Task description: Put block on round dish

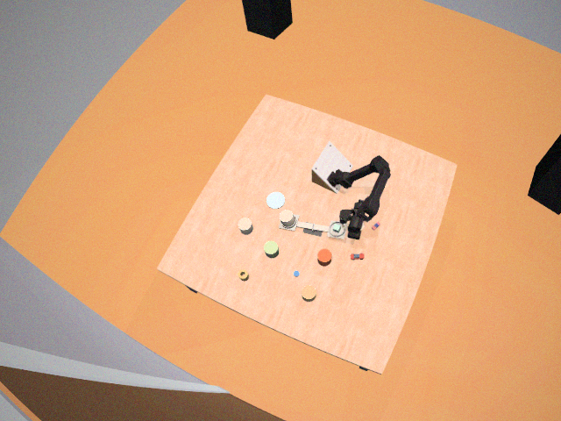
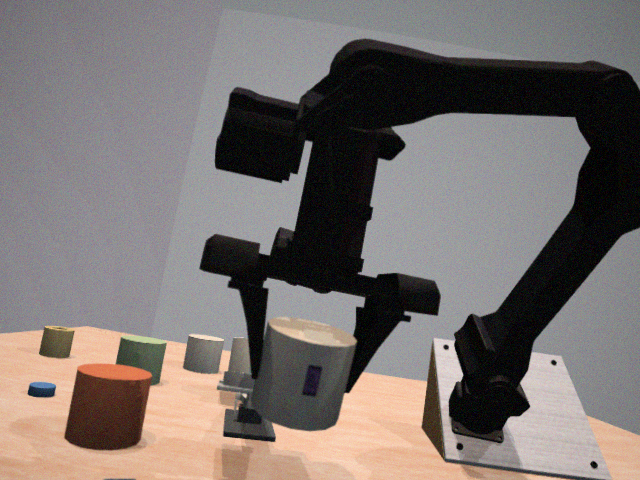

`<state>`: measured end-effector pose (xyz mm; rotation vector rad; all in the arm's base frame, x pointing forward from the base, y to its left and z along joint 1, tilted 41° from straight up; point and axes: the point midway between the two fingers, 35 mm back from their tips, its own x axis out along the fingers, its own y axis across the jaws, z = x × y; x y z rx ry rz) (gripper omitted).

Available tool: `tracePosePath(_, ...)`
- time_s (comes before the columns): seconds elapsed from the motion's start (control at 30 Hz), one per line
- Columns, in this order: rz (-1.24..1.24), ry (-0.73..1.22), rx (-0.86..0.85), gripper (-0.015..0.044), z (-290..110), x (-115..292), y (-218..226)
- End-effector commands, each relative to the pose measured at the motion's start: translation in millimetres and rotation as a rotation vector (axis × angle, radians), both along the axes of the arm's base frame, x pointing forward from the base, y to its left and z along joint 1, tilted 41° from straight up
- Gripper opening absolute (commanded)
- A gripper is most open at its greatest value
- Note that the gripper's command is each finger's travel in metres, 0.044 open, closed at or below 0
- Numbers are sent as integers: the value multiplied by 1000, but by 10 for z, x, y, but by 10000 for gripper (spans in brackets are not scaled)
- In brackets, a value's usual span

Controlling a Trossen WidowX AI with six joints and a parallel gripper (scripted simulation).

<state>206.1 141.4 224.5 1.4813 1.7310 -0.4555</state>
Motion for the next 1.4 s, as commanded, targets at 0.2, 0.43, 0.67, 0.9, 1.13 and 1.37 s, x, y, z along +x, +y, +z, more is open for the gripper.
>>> tracePosePath(0.2, 30, 22, 7, 0, -46, -181, 264)
tracePosePath(0.43, 30, 22, 8, 0, -253, -190, 451)
tracePosePath(0.67, 30, 22, 10, 0, -314, -198, 506)
tracePosePath(0.9, 30, 22, 10, 0, -391, -200, 575)
tracePosePath(1.13, 33, 22, 14, 53, -407, -206, 602)
tracePosePath(1.37, 33, 22, 14, 236, -407, -206, 602)
